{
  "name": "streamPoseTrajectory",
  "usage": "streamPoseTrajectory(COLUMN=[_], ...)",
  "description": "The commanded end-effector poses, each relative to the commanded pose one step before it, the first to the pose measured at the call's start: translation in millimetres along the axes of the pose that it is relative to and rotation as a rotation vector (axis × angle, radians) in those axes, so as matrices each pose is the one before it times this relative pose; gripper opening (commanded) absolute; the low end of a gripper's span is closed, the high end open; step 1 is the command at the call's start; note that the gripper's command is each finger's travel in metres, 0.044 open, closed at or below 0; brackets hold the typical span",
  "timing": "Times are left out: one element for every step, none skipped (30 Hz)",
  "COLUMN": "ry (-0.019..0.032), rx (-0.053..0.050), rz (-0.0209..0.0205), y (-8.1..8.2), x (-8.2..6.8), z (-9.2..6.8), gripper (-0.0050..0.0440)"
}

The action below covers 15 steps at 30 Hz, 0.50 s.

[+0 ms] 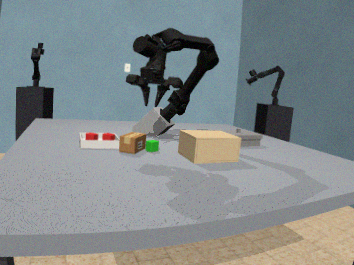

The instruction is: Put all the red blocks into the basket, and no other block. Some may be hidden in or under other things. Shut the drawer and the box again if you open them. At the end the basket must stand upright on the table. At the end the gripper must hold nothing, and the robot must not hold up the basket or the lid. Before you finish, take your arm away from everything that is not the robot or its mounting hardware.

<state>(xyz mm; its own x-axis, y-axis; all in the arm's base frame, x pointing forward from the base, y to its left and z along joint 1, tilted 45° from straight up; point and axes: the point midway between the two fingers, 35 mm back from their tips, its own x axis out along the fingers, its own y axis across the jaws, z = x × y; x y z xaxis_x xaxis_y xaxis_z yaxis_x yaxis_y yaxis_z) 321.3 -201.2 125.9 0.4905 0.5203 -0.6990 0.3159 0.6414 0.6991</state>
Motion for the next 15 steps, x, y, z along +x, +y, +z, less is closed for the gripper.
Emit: streamPoseTrajectory(ry=[-0.02498, -0.00622, -0.00622, -0.00622, -0.00696, -0.00696, -0.00696, -0.00696, -0.00696, -0.00696, -0.00696, -0.00696, 0.00000, 0.00000, -0.00737], rx=[-0.2661, -0.0663, -0.0663, -0.0663, -0.0663, -0.0663, -0.0663, -0.0663, -0.0663, -0.0663, -0.0663, -0.0663, 0.0000, 0.0000, -0.0662], rz=[0.01365, 0.00259, 0.00259, 0.00259, 0.00077, 0.00077, 0.00077, 0.00077, 0.00077, 0.00077, 0.00077, 0.00077, 0.00000, 0.00000, -0.00125], y=[33.64, 3.00, 0.00, 0.00, 9.46, 9.65, 9.80, 9.91, 9.97, 9.99, 0.85, 0.00, 0.00, 0.00, 9.92], x=[-0.84, -0.07, 0.00, 0.00, 0.53, 0.52, 0.51, 0.50, 0.51, 0.51, 0.04, 0.00, 0.00, 0.00, 1.17], z=[-19.59, -0.85, 0.00, 0.00, -3.19, -2.56, -1.92, -1.27, -0.61, 0.04, 0.06, 0.00, 0.00, 0.00, -0.50], gripper=[0.0148, 0.0148, 0.0148, 0.0148, 0.0148, 0.0148, 0.0148, 0.0148, 0.0148, 0.0148, 0.0148, 0.0148, 0.0148, 0.0148, 0.0148])
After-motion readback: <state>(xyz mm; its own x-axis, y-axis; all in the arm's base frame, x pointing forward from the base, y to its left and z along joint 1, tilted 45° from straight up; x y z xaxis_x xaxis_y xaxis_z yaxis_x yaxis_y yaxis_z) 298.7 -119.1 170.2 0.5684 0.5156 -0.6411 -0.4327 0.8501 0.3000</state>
